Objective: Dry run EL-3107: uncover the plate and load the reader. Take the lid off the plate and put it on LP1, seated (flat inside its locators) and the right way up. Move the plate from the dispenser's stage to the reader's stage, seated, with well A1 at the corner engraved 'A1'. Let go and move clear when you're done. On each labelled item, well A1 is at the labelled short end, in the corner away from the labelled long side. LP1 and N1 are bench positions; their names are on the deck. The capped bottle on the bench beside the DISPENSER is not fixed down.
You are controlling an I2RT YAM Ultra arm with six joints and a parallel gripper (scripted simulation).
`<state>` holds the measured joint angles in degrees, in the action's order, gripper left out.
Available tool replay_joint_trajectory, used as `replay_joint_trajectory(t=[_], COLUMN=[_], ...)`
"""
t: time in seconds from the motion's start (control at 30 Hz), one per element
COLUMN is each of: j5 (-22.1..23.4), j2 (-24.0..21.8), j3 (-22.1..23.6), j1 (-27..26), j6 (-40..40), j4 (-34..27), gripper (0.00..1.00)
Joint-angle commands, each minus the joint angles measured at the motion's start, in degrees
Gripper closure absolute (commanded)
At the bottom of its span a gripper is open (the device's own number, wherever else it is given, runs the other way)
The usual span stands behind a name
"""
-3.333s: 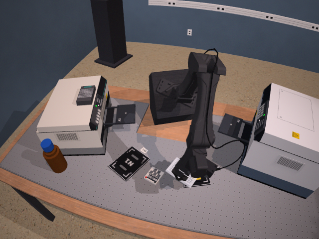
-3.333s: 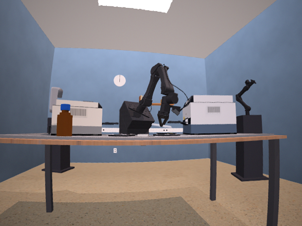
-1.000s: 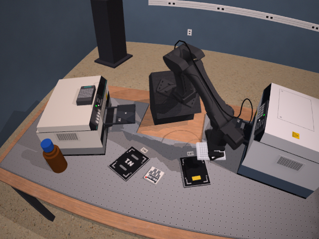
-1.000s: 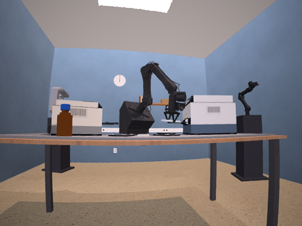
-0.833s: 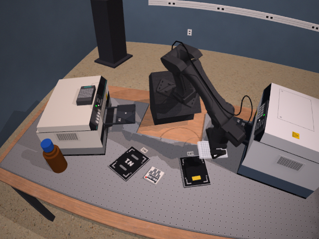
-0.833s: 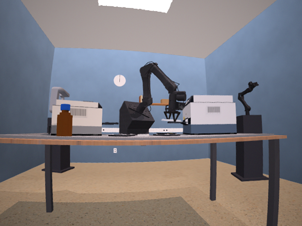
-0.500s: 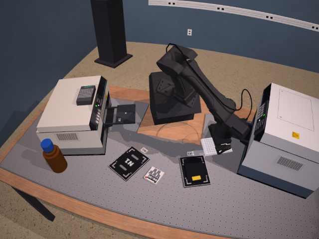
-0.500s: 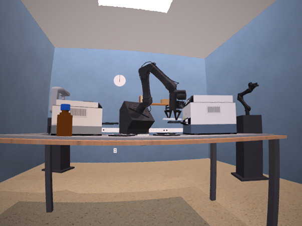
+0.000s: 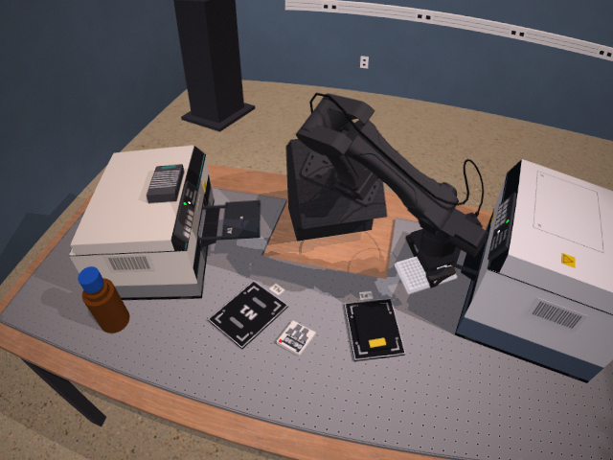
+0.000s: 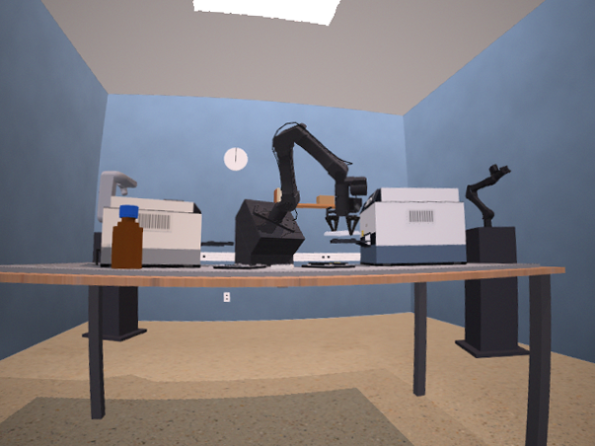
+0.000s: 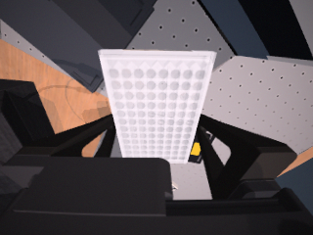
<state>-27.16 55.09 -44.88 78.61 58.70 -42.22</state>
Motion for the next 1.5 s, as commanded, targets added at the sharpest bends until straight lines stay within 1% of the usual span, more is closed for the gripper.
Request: replay_joint_trajectory(t=[0.0, 0.07, 0.1, 0.13, 0.2, 0.23, 0.3, 0.4, 0.47, 0.5, 0.57, 0.63, 0.67, 0.7, 0.73, 0.93, 0.97, 1.1, 1.2, 1.23, 1.27, 1.4, 1.47], j5=[0.64, 0.64, 0.79, 0.88, 1.03, -0.35, -1.39, -2.7, -3.27, -3.57, -4.1, -4.1, -4.38, -4.62, -4.85, -7.22, -7.54, -8.74, -9.08, -9.43, -9.77, -11.01, -11.63], j2=[0.83, 0.83, -0.93, -0.82, 0.84, 1.71, 1.85, 1.85, 2.67, 2.95, 3.6, 3.6, 2.02, 4.07, 4.54, 7.27, 7.63, 8.99, 9.3, 8.4, 10.0, 11.25, 11.95], j3=[-0.28, -0.28, -0.43, -0.54, -0.82, -1.71, 1.59, 3.05, 3.12, 1.29, 2.06, 2.06, 2.53, 3.06, 3.53, 0.99, 0.84, 0.14, 0.23, 0.27, 0.4, 3.14, 3.3], j1=[2.17, 2.17, 2.68, 3.15, 4.18, 4.99, 5.77, 6.97, 8.33, 9.07, 10.36, 10.36, 10.95, 11.59, 12.2, 16.65, 17.34, 20.2, 20.9, 21.54, 22.26, 24.86, 26.19], j6=[1.12, 1.12, 1.2, 1.35, 1.58, 1.59, 1.96, 2.5, 2.52, 2.41, 2.46, 2.46, 2.48, 2.56, 2.63, 1.44, 1.38, 1.17, 1.11, 1.02, 1.0, 0.91, 0.79], j4=[-0.93, -0.93, -0.71, -0.84, -1.05, -1.25, 0.51, 1.34, 1.42, 1.49, 1.52, 1.52, 1.0, 1.04, 1.1, 1.53, 0.41, -0.59, -0.58, -0.57, -0.53, 0.44, 0.76], gripper=[0.14, 0.14, 0.14, 0.14, 0.14, 0.14, 0.14, 0.14, 0.14, 0.14, 0.14, 0.14, 0.14, 0.14, 0.14, 0.14, 0.14, 0.14, 0.14, 0.14, 0.14, 0.14, 0.14])
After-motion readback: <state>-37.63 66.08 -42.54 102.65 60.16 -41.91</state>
